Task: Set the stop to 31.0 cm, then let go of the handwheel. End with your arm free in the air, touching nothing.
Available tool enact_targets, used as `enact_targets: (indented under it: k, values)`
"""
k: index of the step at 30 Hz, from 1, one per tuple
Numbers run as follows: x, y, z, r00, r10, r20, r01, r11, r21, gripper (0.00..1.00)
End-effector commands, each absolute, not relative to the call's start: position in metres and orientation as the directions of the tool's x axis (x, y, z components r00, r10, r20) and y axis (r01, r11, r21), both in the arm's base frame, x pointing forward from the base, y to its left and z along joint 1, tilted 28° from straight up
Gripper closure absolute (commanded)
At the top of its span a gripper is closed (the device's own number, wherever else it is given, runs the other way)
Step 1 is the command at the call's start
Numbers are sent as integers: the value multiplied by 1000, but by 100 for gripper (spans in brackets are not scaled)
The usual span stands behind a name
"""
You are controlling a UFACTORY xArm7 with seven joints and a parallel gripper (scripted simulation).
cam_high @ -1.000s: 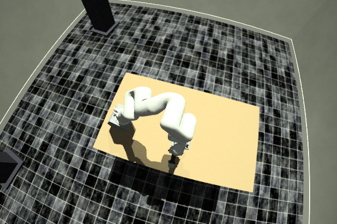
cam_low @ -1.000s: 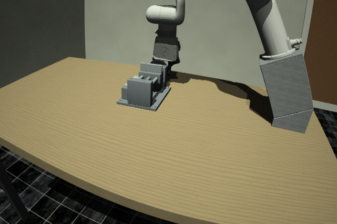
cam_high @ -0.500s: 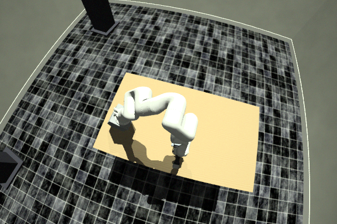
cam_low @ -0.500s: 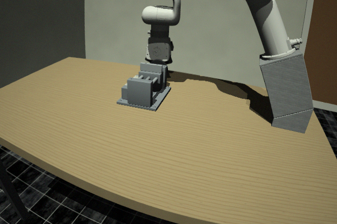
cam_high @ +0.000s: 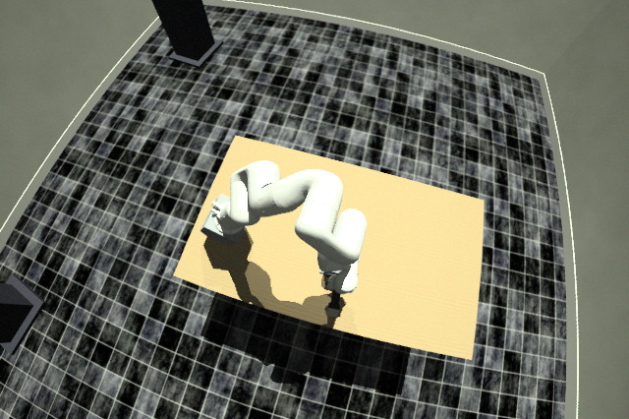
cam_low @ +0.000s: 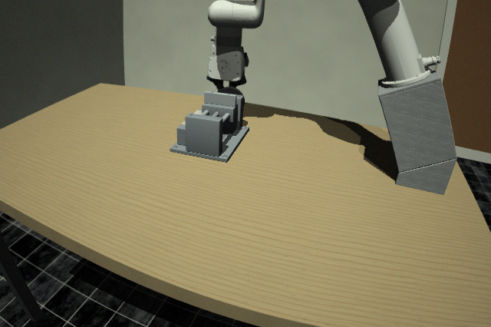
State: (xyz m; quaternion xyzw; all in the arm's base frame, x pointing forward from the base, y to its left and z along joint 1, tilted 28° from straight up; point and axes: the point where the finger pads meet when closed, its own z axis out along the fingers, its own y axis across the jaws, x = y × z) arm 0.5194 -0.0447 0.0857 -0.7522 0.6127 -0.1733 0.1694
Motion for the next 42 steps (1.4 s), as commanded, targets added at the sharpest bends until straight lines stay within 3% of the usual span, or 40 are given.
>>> enact_targets:
  k: [1, 42]
  values:
    - [515, -46, 93, 187, -981, 54, -868, -191, -459, 94]
    - [467, -56, 71, 187, -981, 54, -868, -191, -459, 94]
